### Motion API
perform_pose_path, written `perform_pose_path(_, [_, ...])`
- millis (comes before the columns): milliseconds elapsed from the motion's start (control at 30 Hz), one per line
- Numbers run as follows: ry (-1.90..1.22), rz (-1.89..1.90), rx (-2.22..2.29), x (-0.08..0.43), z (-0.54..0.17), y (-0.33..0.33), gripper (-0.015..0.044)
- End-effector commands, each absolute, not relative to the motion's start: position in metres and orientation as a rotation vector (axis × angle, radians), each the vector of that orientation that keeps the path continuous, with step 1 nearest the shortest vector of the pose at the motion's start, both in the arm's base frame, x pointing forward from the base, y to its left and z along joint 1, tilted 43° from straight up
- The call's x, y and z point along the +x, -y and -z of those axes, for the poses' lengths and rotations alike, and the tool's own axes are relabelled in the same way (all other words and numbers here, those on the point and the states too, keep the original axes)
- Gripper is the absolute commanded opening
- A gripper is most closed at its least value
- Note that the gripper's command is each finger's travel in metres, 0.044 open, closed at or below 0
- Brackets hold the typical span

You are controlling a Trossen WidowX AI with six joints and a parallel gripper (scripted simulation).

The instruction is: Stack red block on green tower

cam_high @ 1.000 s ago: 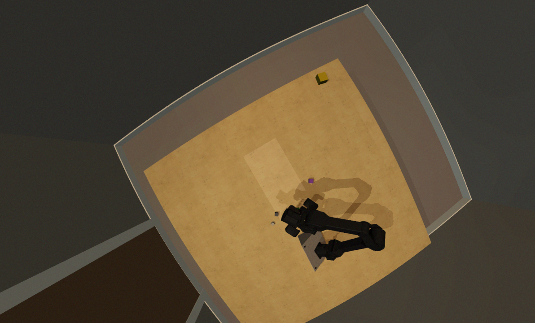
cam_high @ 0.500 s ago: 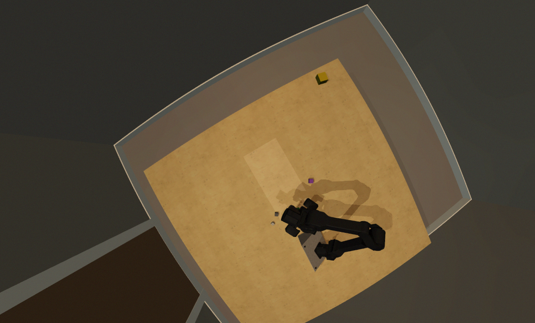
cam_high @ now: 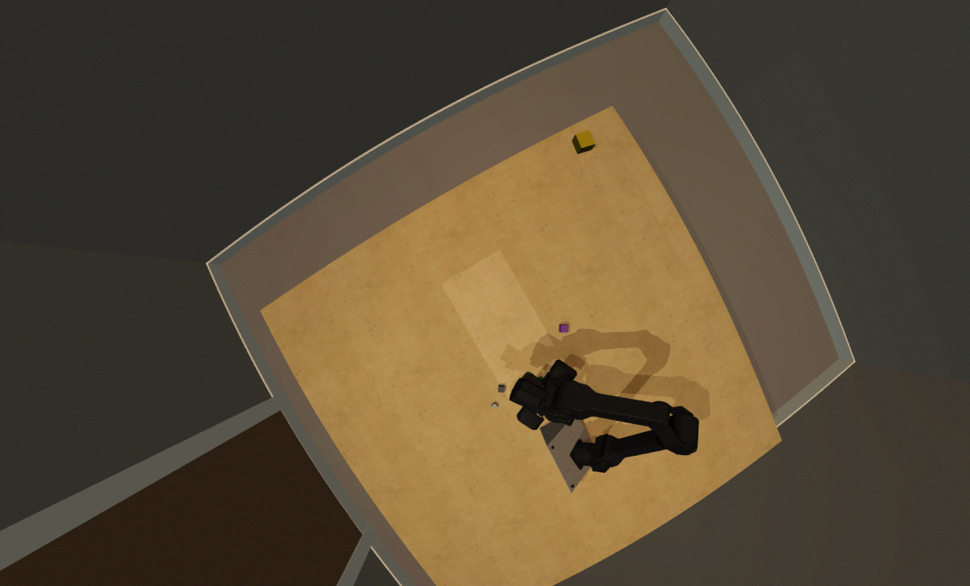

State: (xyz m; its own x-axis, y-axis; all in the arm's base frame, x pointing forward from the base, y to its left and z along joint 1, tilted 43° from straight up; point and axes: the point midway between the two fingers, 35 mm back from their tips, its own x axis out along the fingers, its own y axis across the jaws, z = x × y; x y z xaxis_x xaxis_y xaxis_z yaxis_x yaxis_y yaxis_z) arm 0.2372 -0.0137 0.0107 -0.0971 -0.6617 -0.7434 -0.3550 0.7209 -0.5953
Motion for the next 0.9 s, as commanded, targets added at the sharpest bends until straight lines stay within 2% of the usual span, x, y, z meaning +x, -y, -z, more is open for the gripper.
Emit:
perform_pose_path(0, [-1.708,0.313,-0.819,0.2369,-0.0107,0.014,0.0262])
perform_pose_path(233, [-1.708,0.313,-0.819,0.2369,-0.0107,0.014,0.044])
perform_pose_path(867, [-1.708,0.313,-0.819,0.2369,-0.0107,0.014,0.044])
